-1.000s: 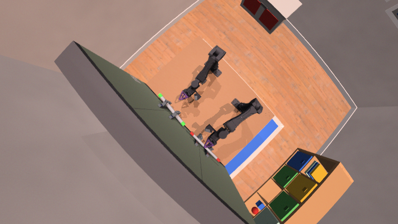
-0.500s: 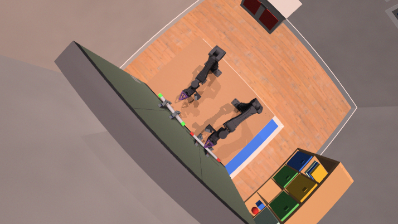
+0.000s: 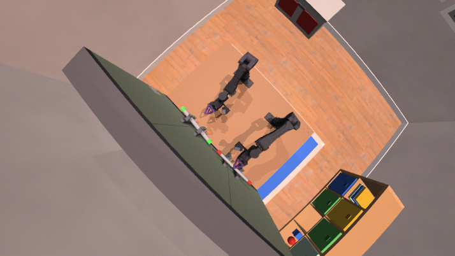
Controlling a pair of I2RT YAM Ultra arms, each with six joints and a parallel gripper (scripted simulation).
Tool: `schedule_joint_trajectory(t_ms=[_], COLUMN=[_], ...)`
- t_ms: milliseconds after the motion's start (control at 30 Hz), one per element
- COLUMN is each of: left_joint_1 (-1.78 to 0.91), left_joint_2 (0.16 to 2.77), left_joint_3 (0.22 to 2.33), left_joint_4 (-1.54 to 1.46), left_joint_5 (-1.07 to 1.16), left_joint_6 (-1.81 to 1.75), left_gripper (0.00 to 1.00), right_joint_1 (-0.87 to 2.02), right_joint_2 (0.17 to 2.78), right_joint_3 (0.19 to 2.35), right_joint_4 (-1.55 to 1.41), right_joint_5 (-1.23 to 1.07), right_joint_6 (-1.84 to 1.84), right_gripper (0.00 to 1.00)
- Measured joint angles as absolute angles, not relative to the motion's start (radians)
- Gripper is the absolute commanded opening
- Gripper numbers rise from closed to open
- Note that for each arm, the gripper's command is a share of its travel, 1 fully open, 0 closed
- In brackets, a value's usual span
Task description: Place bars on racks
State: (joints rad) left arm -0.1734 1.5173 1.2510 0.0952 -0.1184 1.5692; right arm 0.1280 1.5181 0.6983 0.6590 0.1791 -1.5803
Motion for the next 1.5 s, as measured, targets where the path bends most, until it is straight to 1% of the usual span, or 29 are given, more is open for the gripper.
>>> schedule_joint_trajectory(t_ms=[1500], left_joint_1=[-0.173], left_joint_2=[1.517], left_joint_3=[1.205], left_joint_4=[0.136], left_joint_5=[-0.119], left_joint_6=[1.569], left_gripper=[0.00], right_joint_1=[0.128], right_joint_2=[1.518], right_joint_3=[0.698], right_joint_4=[0.653], right_joint_5=[0.181], right_joint_6=[-1.580], right_gripper=[1.00])
